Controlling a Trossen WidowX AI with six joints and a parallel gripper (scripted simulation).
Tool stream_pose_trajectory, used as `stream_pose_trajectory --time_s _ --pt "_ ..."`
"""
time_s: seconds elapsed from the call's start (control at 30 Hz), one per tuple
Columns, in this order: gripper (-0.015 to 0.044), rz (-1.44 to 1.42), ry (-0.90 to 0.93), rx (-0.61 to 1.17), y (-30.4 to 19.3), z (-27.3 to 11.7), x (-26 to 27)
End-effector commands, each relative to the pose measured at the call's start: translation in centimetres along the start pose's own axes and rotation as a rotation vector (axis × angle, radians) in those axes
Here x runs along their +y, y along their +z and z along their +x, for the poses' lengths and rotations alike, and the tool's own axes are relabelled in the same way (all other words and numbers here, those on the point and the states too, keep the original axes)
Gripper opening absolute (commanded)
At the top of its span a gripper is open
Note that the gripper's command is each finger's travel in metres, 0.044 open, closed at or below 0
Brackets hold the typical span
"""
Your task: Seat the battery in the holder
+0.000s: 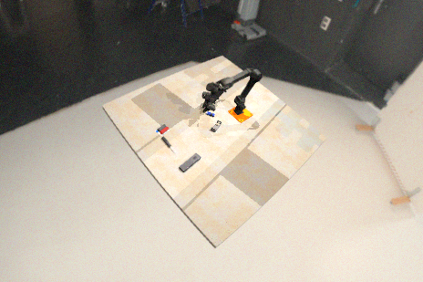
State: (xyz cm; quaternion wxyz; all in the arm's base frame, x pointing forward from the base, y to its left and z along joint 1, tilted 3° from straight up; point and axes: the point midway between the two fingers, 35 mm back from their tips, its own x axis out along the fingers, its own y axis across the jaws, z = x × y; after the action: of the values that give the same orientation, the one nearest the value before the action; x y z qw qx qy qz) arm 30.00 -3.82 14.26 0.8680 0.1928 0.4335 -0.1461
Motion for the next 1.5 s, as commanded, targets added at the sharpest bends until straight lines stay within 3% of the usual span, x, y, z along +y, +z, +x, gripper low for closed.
stream_pose_trajectory --time_s 0.0,0.6,1.47 --pt "0.0244 0.290 -0.313 0.477 -6.7 -0.1 -5.1" --pt "0.0244 0.296 -0.320 0.486 -6.9 -0.1 -5.2" --pt "0.0244 0.296 -0.320 0.487 -9.0 3.5 -6.1"
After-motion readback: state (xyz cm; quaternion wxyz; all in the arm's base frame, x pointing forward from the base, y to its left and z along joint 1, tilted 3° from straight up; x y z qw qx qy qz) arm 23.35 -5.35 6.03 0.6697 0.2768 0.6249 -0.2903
